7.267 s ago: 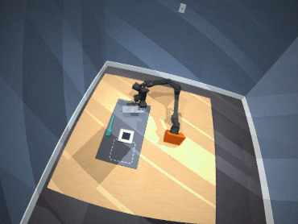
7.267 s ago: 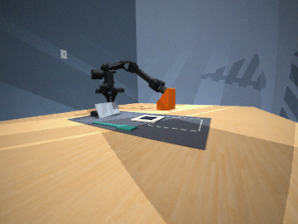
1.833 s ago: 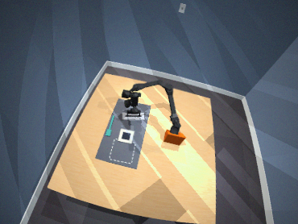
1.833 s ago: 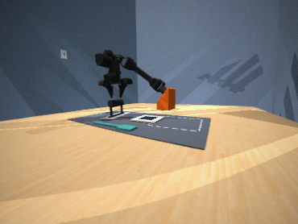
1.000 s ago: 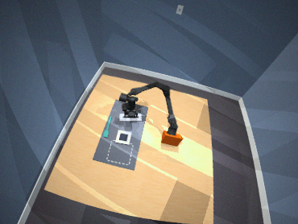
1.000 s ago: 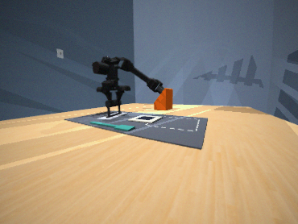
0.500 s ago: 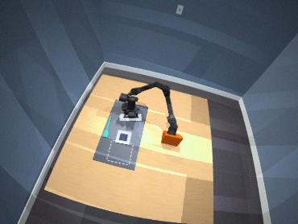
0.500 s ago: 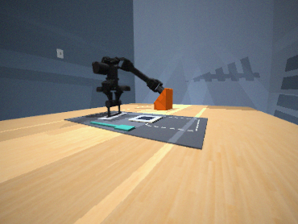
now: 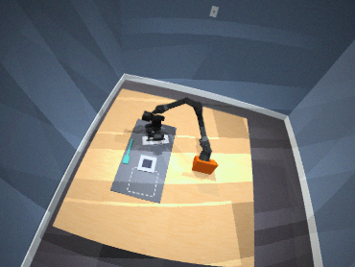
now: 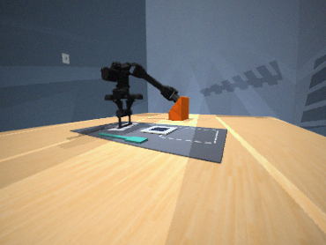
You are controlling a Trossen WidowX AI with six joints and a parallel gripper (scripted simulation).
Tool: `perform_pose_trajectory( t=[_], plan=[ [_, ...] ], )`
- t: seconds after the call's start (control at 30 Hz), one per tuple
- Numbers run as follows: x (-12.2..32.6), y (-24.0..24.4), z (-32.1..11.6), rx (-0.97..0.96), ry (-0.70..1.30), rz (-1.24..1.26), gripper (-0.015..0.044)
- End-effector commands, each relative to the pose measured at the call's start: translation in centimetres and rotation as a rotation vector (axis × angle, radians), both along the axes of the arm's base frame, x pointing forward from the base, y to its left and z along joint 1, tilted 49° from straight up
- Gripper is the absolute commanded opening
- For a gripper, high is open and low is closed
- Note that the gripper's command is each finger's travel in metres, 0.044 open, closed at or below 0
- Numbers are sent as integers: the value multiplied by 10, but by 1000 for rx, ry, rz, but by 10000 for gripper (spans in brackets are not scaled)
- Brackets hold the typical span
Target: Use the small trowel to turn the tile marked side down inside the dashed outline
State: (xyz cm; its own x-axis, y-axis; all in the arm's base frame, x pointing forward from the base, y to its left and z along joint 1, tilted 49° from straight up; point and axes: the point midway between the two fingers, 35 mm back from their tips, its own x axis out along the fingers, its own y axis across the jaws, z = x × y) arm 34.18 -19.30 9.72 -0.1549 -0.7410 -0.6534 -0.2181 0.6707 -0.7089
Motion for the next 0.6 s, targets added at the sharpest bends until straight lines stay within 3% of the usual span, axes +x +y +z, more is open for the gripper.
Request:
perform_pose_trajectory(
  t=[0.0, 0.57],
  plan=[
    [0, 0, 0, 17, 75, 65, 130],
    [0, 0, 0, 96, 450, 397, 130]
  ],
)
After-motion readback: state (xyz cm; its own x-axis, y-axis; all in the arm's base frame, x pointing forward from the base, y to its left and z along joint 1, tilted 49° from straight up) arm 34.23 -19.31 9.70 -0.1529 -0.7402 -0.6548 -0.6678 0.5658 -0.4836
